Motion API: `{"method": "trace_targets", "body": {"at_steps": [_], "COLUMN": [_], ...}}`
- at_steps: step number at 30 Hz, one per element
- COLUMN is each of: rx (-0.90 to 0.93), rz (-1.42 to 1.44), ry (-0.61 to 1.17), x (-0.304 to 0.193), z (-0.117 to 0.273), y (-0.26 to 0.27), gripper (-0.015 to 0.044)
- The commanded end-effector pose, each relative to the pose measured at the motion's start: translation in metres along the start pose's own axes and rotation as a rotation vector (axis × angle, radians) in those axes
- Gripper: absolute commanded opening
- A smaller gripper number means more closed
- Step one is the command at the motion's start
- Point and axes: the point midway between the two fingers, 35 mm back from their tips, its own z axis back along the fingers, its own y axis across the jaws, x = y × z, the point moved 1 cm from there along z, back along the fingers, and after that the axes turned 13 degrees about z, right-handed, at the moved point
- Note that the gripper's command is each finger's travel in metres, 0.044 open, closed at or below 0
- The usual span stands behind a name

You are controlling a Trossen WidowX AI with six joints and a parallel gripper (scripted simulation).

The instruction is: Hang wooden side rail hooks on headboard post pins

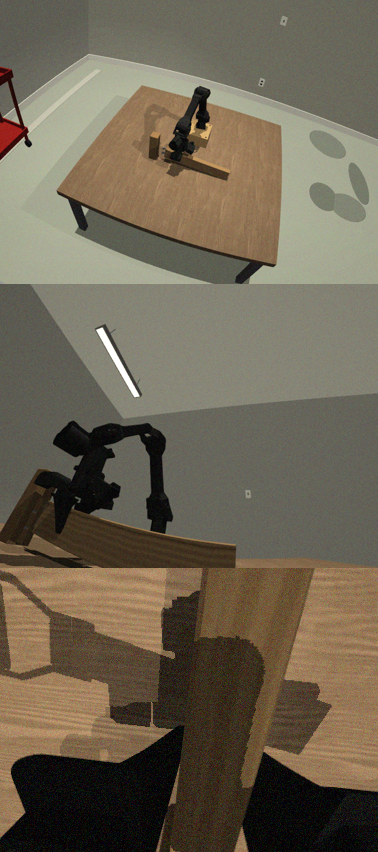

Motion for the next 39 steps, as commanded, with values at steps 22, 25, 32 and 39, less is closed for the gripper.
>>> {"method": "trace_targets", "body": {"at_steps": [22, 25, 32, 39], "rx": [-0.01, -0.01, -0.01, -0.01], "rz": [0.004, 0.004, 0.004, 0.004], "ry": [0.005, 0.005, 0.005, 0.005], "x": [-0.0036, -0.0038, -0.0045, -0.0054], "z": [0.0001, 0.0004, 0.0012, 0.002], "y": [-0.0004, 0.0, 0.0007, 0.0002], "gripper": [0.0, 0.0, 0.0, 0.0]}}
